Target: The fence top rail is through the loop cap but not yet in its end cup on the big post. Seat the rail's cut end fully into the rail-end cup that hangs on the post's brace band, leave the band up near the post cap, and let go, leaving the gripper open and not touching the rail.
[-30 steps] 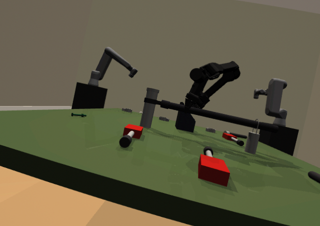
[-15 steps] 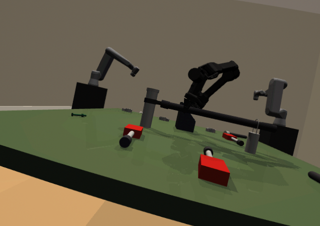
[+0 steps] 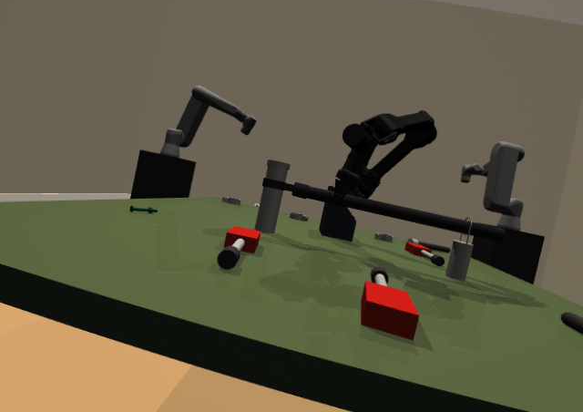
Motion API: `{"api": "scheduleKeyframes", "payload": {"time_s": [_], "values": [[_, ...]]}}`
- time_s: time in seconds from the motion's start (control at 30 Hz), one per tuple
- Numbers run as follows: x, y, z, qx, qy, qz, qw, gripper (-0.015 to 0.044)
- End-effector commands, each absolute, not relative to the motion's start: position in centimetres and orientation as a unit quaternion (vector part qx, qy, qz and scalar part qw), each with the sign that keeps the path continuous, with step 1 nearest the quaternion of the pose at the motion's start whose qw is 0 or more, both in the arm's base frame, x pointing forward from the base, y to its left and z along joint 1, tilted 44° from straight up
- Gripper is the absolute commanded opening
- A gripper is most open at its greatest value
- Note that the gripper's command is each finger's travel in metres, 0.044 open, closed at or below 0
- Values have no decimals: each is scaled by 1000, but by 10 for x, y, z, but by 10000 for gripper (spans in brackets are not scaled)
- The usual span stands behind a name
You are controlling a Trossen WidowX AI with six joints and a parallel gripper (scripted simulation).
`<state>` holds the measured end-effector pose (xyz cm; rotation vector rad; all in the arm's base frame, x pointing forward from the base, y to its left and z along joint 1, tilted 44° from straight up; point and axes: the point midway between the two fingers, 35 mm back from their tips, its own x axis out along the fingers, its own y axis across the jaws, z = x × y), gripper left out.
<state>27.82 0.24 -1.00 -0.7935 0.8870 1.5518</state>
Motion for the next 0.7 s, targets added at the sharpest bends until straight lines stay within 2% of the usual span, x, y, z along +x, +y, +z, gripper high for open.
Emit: {"api": "scheduleKeyframes", "payload": {"time_s": [0.0, 0.37, 0.67], "values": [[278, 2, -10, -337, 376, 658, 559, 157], [283, 4, 23, -336, 376, 658, 559, 440], [284, 1, 48, -339, 375, 658, 558, 440]]}}
